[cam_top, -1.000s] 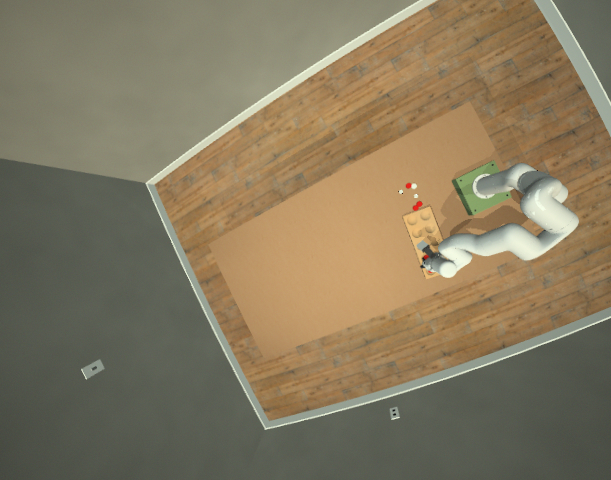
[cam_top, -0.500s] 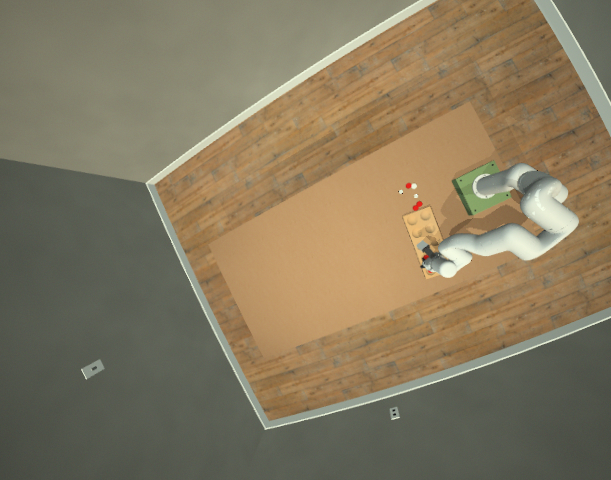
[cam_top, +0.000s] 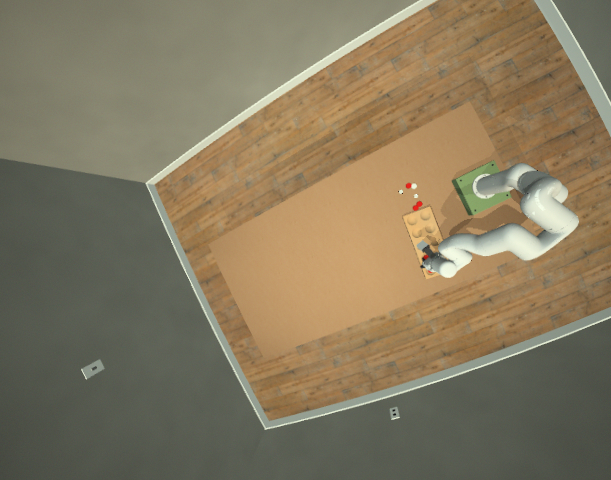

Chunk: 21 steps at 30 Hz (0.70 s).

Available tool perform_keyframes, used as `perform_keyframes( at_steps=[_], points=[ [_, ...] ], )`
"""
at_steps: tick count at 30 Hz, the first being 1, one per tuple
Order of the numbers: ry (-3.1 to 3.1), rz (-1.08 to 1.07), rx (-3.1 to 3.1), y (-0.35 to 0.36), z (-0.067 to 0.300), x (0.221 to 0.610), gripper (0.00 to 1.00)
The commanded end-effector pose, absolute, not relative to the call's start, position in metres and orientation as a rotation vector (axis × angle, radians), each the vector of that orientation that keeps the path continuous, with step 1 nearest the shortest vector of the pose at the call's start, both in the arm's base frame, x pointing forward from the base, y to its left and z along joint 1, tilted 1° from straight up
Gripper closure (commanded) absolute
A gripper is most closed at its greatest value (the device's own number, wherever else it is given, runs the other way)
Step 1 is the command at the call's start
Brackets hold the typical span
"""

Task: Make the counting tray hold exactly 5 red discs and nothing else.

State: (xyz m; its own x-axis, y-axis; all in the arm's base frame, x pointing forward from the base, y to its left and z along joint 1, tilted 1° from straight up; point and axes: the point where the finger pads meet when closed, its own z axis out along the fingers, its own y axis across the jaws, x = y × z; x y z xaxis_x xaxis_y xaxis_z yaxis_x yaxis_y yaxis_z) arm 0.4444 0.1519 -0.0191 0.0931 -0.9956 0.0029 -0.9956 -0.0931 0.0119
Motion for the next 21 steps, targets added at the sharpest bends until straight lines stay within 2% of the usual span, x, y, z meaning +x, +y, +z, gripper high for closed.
perform_keyframes(
  at_steps=[1, 5, 7, 9, 13, 16, 17, 21],
  points=[
    [-2.110, -0.007, 2.317, 0.152, -0.017, 0.446, 0.67],
    [-2.110, -0.007, 2.317, 0.152, 0.016, 0.446, 0.67],
    [-2.110, -0.007, 2.317, 0.152, 0.016, 0.446, 0.67],
    [-2.110, -0.007, 2.317, 0.151, 0.047, 0.446, 0.67],
    [-2.110, -0.007, 2.317, 0.151, 0.077, 0.446, 0.67],
    [-2.110, -0.007, 2.317, 0.151, 0.081, 0.446, 0.67],
    [-2.110, -0.007, 2.317, 0.151, 0.081, 0.446, 0.53],
    [-2.110, -0.007, 2.317, 0.151, 0.081, 0.446, 0.53]
  ],
)
